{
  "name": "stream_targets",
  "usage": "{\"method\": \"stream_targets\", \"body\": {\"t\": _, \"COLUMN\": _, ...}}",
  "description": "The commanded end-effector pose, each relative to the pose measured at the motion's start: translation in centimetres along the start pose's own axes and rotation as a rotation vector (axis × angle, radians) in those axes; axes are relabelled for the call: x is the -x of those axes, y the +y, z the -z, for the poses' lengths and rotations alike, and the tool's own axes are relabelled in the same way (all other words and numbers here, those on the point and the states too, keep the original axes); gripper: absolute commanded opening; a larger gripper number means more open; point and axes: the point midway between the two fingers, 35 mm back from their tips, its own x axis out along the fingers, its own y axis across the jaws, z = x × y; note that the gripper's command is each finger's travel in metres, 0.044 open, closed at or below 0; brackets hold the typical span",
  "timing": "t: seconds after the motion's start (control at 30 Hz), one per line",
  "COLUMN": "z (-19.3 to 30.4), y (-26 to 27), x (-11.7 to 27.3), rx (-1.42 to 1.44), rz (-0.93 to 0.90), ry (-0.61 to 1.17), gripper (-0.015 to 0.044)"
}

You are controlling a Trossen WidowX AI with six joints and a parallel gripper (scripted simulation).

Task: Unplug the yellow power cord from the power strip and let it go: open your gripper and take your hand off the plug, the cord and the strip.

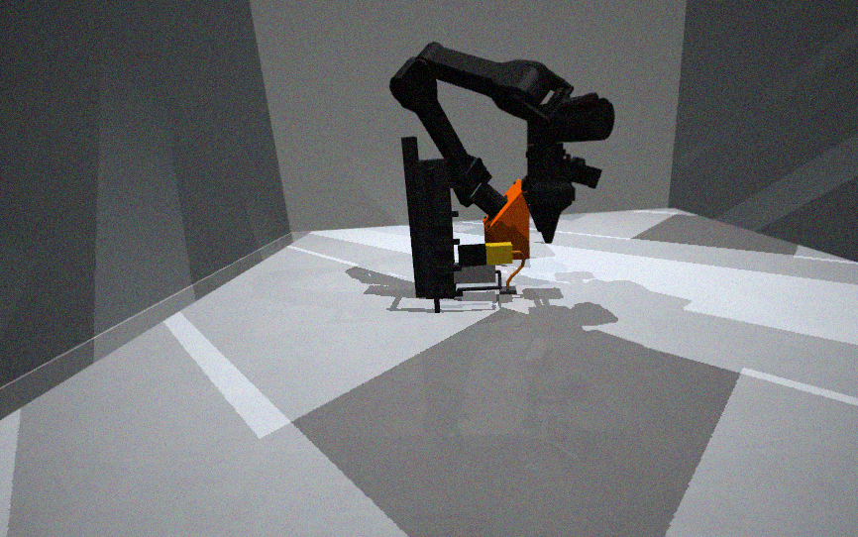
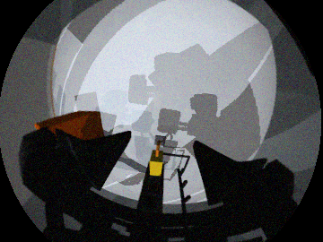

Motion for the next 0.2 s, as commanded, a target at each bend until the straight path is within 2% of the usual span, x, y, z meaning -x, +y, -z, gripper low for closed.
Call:
{"method": "stream_targets", "body": {"t": 0.0, "z": -0.09, "y": -0.01, "x": 0.04, "rx": -0.005, "rz": -0.003, "ry": -0.003, "gripper": 0.044}}
{"method": "stream_targets", "body": {"t": 0.17, "z": -0.09, "y": -0.01, "x": 0.04, "rx": -0.005, "rz": -0.003, "ry": -0.003, "gripper": 0.044}}
